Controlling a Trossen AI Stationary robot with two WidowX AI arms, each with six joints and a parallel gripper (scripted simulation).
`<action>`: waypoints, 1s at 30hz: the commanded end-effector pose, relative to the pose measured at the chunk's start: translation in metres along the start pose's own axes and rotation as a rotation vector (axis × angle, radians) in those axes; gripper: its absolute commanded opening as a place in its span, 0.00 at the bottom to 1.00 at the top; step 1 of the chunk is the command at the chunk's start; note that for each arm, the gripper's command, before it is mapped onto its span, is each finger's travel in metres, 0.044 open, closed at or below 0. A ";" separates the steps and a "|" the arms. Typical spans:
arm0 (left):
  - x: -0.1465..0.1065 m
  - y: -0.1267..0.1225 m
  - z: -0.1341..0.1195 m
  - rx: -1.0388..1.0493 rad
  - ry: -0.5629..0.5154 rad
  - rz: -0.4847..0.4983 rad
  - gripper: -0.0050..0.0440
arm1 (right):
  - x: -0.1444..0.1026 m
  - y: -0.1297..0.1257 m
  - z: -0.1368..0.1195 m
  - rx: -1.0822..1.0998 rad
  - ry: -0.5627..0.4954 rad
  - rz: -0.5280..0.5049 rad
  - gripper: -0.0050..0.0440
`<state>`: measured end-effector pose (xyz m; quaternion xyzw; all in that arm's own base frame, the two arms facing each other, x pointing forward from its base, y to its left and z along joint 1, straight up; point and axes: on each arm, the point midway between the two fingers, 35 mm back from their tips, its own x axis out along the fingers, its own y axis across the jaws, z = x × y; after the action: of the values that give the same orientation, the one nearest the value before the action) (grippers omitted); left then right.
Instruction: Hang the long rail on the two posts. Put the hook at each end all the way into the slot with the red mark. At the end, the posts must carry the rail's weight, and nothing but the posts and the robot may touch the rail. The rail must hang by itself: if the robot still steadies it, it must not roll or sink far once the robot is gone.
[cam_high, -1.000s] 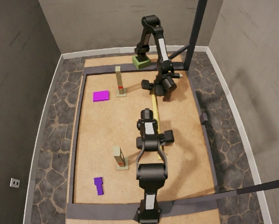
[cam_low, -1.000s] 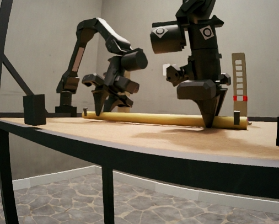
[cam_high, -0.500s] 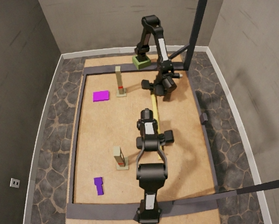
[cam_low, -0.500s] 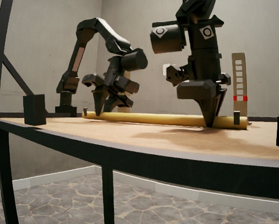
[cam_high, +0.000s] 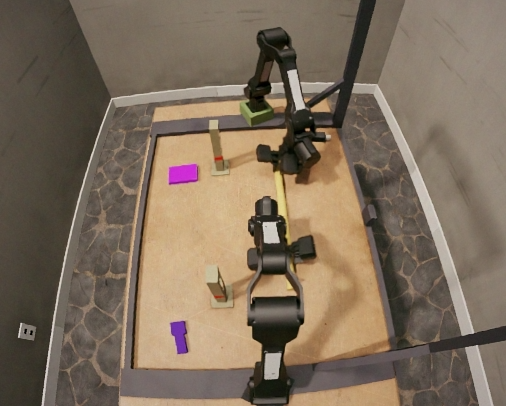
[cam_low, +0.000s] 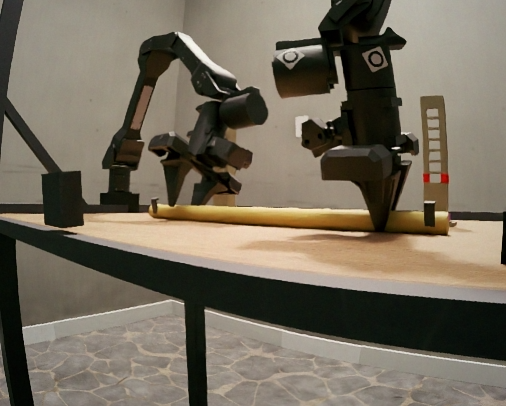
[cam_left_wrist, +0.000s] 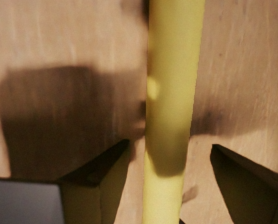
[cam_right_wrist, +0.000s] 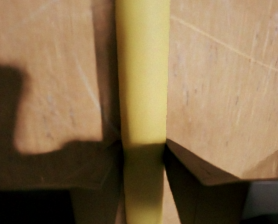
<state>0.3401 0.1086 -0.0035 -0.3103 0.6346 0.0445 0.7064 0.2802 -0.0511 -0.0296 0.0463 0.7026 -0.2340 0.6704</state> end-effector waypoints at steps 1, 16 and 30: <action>-0.004 -0.002 0.004 0.009 -0.013 -0.003 0.66 | -0.006 -0.001 0.005 0.005 -0.023 0.006 0.09; -0.076 -0.003 0.007 0.020 -0.036 -0.001 0.95 | -0.006 -0.001 0.005 0.005 -0.023 0.006 0.00; -0.040 -0.023 0.003 -0.046 -0.011 0.515 0.56 | -0.006 -0.001 0.005 0.005 -0.023 0.006 0.00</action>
<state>0.3352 0.1124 0.0434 -0.2036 0.6833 0.1781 0.6782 0.2802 -0.0511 -0.0296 0.0463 0.7026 -0.2340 0.6704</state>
